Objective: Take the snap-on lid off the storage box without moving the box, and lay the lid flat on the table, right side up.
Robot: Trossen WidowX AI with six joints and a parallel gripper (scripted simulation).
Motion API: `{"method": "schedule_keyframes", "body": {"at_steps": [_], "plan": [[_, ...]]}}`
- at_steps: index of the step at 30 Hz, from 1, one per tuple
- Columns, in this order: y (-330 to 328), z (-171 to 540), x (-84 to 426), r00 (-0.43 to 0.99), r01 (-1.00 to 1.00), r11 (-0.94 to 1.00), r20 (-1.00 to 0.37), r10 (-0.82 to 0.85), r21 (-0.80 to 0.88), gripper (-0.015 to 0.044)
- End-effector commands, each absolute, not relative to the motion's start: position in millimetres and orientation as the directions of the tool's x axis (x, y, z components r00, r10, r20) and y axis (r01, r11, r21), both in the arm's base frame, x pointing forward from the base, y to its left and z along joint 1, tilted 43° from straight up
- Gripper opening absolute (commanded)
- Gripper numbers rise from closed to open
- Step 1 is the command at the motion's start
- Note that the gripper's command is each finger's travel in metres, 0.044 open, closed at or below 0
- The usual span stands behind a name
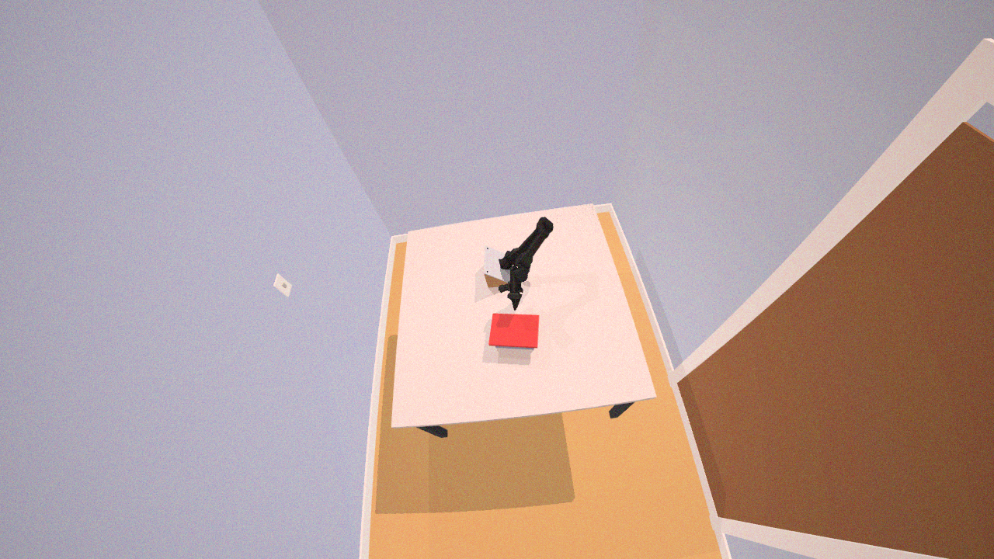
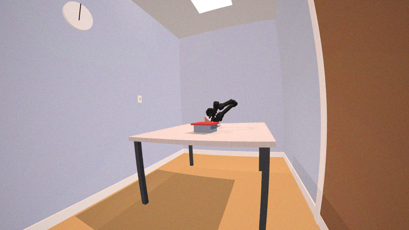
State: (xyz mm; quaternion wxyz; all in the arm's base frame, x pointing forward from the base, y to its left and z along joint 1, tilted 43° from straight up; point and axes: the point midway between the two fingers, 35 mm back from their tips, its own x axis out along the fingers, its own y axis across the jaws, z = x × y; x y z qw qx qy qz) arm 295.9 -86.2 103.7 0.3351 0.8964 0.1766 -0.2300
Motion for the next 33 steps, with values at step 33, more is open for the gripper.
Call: {"method": "schedule_keyframes", "body": {"at_steps": [33], "plan": [[-77.3,80.8,331.4,0.837,0.462,-0.718,-0.525,0.157,0.521,0.0142]]}}
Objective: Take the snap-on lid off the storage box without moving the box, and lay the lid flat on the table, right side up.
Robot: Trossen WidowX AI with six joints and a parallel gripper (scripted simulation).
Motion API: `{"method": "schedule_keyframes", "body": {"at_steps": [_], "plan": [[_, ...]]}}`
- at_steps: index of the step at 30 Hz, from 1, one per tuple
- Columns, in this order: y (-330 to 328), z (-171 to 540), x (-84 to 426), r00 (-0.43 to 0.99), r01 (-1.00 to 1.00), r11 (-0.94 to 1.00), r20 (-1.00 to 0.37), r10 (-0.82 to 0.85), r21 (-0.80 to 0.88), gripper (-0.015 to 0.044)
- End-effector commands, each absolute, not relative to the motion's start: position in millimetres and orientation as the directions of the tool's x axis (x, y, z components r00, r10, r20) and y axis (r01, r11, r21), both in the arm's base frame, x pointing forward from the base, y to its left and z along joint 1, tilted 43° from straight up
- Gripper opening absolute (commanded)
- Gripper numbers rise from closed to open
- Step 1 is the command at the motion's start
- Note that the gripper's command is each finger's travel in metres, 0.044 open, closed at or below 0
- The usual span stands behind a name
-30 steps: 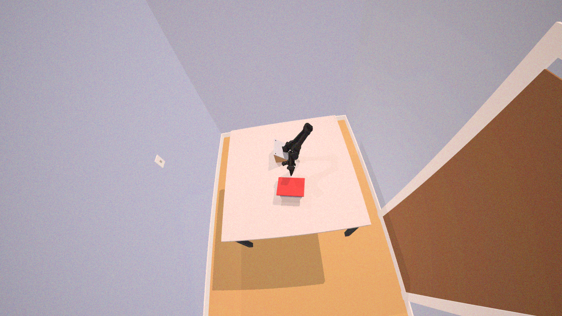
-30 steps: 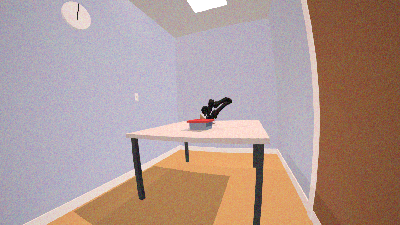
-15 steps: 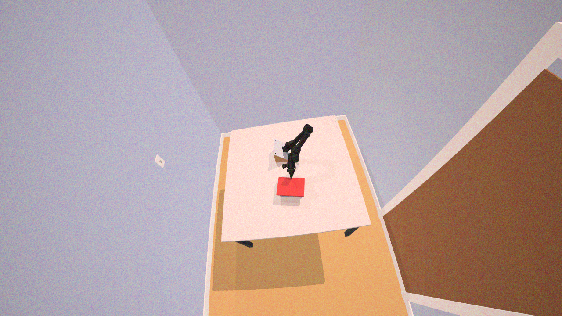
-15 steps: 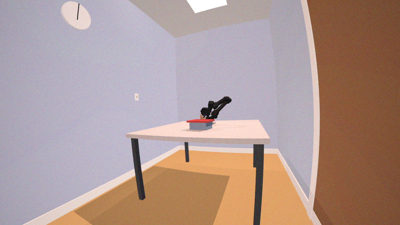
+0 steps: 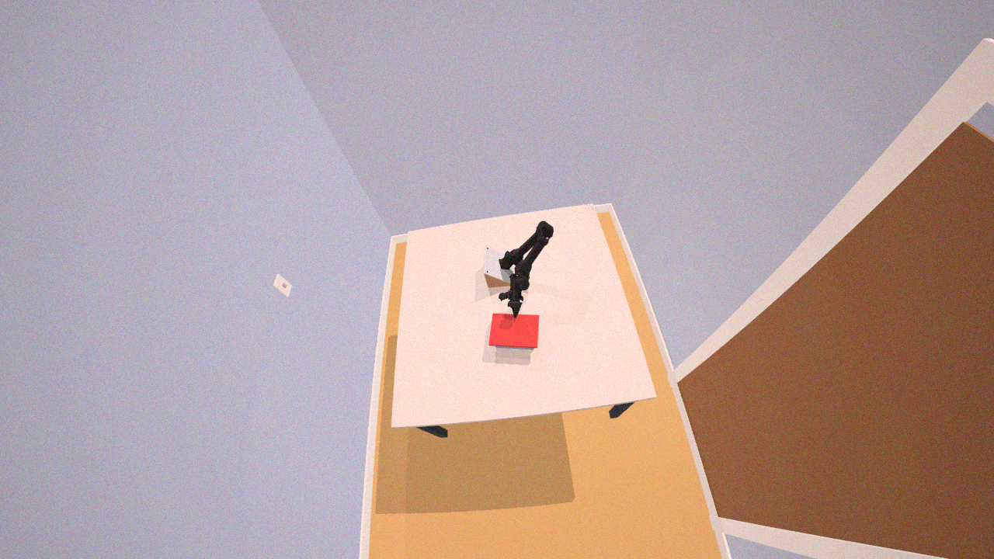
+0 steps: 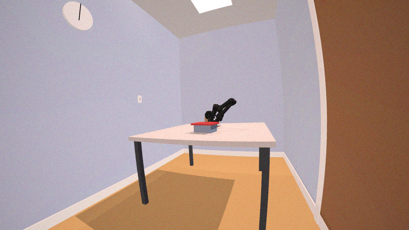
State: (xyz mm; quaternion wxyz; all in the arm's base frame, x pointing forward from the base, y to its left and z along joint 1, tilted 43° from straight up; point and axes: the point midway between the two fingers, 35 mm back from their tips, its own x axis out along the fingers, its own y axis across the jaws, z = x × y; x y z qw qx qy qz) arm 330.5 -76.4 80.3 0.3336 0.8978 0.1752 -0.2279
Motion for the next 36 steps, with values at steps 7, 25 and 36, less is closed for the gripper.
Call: {"method": "schedule_keyframes", "body": {"at_steps": [7,25,36], "plan": [[-77.3,80.8,331.4,0.837,0.462,-0.718,-0.525,0.157,0.521,0.0096],[-79.2,83.2,331.0,0.837,0.461,-0.717,-0.525,0.155,0.523,0.0000],[-80.5,84.9,330.1,0.837,0.461,-0.717,-0.525,0.155,0.523,0.0000]]}}
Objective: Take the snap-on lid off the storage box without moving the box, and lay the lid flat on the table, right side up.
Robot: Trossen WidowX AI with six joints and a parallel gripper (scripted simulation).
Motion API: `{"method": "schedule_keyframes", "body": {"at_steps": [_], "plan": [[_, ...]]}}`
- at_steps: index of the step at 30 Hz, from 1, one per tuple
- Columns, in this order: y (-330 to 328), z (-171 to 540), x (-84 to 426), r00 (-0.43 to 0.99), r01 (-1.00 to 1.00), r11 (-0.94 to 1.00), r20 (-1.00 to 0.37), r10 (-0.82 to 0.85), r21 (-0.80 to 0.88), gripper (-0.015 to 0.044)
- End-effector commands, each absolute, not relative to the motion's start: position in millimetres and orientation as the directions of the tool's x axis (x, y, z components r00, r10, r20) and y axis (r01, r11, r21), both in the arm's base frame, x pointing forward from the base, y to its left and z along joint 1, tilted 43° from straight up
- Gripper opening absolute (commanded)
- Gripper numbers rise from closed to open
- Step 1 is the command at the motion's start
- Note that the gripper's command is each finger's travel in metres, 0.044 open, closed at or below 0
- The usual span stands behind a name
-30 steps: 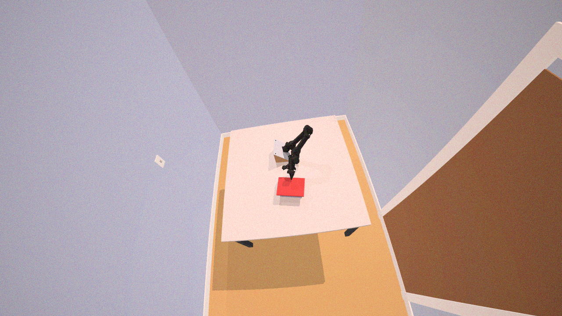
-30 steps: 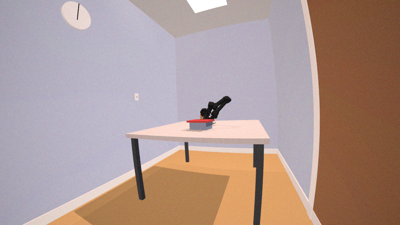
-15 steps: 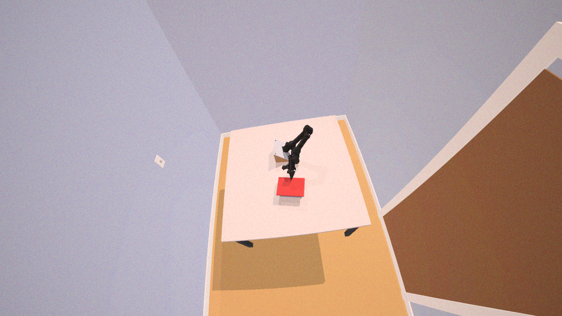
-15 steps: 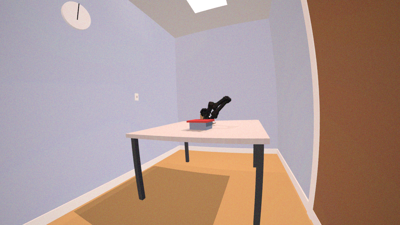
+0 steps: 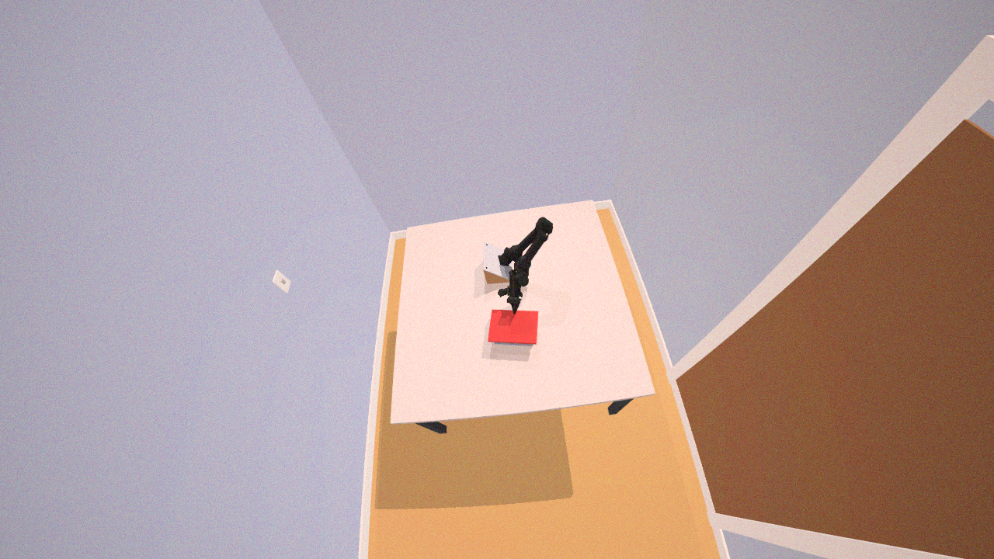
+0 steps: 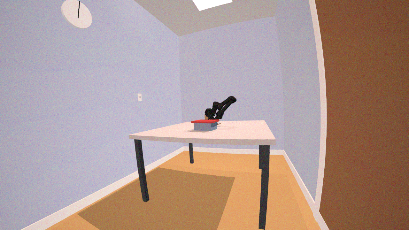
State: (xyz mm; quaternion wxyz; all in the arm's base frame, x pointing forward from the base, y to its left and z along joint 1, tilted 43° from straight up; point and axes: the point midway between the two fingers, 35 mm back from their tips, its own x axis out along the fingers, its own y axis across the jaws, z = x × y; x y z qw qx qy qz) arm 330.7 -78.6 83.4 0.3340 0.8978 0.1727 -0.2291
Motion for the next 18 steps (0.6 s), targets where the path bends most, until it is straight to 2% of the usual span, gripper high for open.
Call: {"method": "schedule_keyframes", "body": {"at_steps": [1,18], "plan": [[-80.6,85.1,330.0,0.837,0.461,-0.717,-0.525,0.155,0.523,0.0000],[-82.8,87.6,329.1,0.837,0.461,-0.717,-0.525,0.155,0.523,0.0000]]}}
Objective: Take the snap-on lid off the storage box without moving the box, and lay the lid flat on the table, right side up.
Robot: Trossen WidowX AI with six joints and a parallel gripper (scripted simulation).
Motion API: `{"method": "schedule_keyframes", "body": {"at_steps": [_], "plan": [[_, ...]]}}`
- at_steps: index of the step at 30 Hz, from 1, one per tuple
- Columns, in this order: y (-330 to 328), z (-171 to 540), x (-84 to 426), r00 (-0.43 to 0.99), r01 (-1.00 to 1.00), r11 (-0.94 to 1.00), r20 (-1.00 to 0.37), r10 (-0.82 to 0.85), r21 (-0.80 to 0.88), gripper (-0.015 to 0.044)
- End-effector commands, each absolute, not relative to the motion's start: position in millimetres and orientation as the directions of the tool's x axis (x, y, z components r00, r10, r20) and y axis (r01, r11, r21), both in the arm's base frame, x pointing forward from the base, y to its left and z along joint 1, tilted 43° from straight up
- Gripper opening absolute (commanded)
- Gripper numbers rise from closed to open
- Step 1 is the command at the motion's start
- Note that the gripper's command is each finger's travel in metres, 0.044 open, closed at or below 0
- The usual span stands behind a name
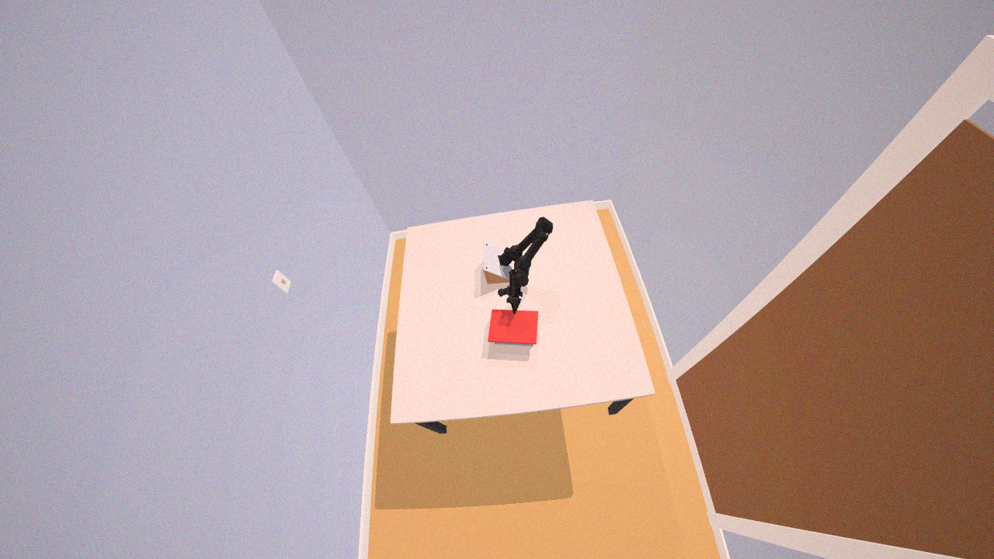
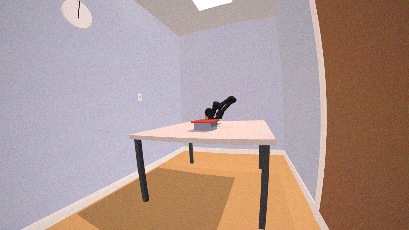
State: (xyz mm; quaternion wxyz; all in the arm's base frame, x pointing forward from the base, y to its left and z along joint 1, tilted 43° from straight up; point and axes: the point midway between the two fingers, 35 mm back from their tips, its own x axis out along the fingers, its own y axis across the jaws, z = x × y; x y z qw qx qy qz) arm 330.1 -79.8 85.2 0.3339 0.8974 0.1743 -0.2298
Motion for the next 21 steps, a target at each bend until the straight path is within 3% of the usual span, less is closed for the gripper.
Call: {"method": "schedule_keyframes", "body": {"at_steps": [1,21], "plan": [[-82.9,87.7,329.1,0.837,0.461,-0.717,-0.525,0.155,0.523,0.0000],[-85.4,90.6,327.9,0.837,0.461,-0.716,-0.525,0.155,0.523,0.0000]]}}
